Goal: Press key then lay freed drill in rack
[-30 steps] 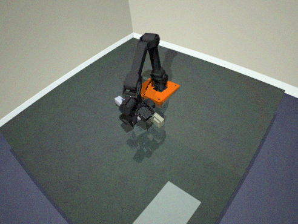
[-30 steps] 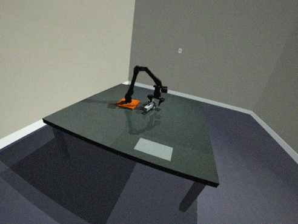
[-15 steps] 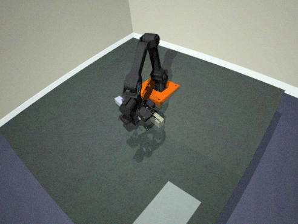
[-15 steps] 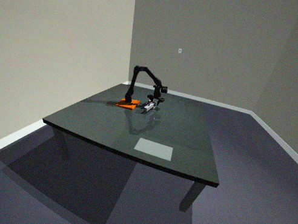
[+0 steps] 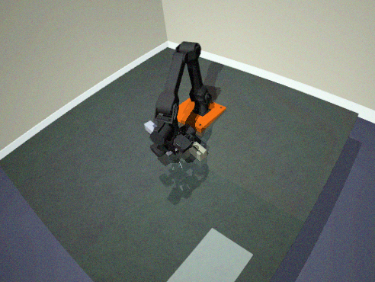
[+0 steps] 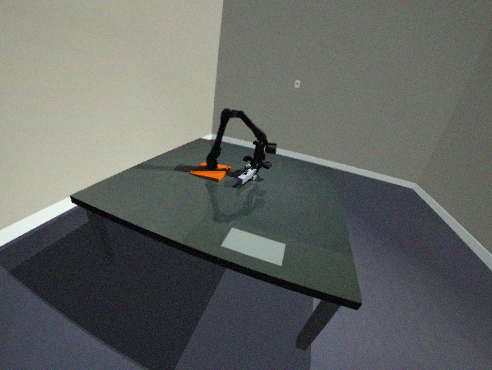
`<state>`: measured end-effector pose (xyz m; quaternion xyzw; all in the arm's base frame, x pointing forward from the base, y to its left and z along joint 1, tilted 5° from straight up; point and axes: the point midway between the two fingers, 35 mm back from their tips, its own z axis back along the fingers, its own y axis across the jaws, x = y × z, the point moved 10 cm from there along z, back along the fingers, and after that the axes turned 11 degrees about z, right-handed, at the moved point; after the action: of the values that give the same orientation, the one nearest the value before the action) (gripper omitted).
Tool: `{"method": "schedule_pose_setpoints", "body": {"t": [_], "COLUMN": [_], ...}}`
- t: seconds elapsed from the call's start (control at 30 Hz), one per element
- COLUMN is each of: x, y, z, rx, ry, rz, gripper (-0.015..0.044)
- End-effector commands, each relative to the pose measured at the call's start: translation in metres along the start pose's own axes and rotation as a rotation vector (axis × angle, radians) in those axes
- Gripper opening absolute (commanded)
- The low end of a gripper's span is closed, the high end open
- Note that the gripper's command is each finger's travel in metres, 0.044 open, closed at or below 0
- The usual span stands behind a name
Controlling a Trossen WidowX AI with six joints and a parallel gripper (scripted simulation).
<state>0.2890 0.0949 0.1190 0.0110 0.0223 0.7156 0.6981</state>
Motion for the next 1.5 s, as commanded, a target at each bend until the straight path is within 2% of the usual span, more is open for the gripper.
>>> {"method": "schedule_pose_setpoints", "body": {"t": [0.0,1.03,1.47], "x": [0.000,0.044,0.039], "y": [-0.001,-0.010,-0.008], "z": [0.000,0.000,0.001], "rx": [-0.003,0.005,0.002], "ry": [0.002,0.002,0.003], "rz": [0.000,0.003,0.006], "gripper": [0.0000,0.0000,0.0341]}}
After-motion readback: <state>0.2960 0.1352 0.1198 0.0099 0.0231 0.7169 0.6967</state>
